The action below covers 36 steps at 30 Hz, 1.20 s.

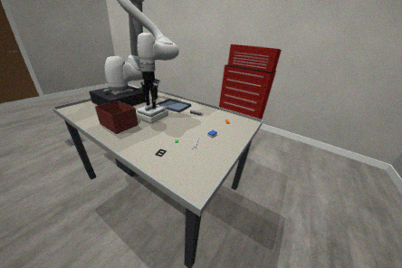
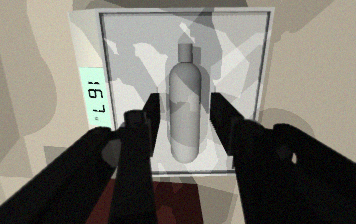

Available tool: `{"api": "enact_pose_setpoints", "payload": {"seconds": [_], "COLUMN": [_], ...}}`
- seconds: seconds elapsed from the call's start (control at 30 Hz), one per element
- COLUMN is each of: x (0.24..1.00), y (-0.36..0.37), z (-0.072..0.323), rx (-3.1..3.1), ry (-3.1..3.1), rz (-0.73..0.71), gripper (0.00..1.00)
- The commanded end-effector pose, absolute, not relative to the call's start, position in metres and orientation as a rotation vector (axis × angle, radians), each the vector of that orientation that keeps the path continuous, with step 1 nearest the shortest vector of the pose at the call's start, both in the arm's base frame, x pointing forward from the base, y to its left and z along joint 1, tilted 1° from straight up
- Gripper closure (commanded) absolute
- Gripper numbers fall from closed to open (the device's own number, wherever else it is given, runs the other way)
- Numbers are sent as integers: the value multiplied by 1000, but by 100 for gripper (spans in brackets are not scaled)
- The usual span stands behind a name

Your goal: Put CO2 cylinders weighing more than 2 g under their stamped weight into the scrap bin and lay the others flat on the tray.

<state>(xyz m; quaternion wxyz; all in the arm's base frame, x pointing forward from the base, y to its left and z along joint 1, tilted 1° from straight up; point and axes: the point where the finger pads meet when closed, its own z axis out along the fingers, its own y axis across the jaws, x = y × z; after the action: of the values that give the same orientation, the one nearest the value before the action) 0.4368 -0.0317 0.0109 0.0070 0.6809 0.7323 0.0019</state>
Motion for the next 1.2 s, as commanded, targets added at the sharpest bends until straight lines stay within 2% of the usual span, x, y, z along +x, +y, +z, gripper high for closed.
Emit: {"api": "enact_pose_setpoints", "payload": {"seconds": [0.0,0.77,1.0,1.17], "x": [437,437,439,438], "y": [-32,-32,-32,-32], "z": [10,12,25,50], "rx": [2123,2124,2123,2123], "ry": [2293,2294,2293,2293], "rz": [11,10,12,12], "gripper": [61,61,61,61]}}
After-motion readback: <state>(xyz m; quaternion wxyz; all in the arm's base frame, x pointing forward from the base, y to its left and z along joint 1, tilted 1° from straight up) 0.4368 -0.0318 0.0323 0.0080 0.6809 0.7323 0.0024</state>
